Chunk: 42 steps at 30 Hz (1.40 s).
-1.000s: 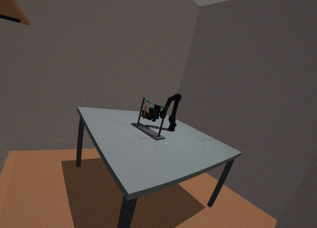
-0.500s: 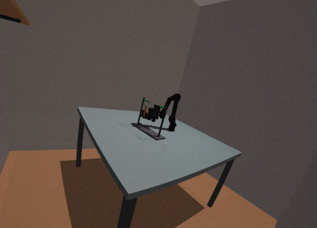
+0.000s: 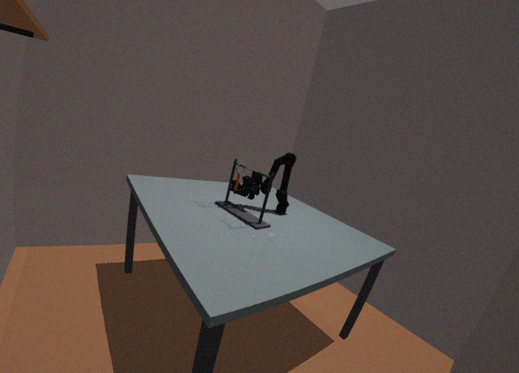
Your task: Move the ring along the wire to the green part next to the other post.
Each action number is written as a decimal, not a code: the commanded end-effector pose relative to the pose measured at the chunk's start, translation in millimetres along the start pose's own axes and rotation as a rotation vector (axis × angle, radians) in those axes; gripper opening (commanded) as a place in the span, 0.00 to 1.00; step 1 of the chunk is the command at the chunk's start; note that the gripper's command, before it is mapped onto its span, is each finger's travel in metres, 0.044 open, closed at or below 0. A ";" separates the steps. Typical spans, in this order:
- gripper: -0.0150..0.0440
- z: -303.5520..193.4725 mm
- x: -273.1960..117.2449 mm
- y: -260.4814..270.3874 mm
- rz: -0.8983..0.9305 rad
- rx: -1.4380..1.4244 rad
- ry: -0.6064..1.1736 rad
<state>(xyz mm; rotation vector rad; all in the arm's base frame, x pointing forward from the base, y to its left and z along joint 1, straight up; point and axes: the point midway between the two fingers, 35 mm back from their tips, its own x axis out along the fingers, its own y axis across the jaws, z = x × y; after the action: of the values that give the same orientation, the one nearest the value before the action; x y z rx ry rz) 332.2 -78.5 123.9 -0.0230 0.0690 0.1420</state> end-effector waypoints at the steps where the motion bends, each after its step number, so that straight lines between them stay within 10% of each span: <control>1: 0.53 0.5 0.4 -1.1 -0.006 0.005 -0.001; 14: 0.00 0.0 0.0 0.0 0.000 0.000 0.000; 42: 0.00 20.5 -1.4 -2.2 -0.002 0.003 -0.001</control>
<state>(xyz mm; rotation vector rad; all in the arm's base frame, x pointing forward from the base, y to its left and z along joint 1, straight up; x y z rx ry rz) 331.4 -79.9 140.6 -0.0182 0.0734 0.1373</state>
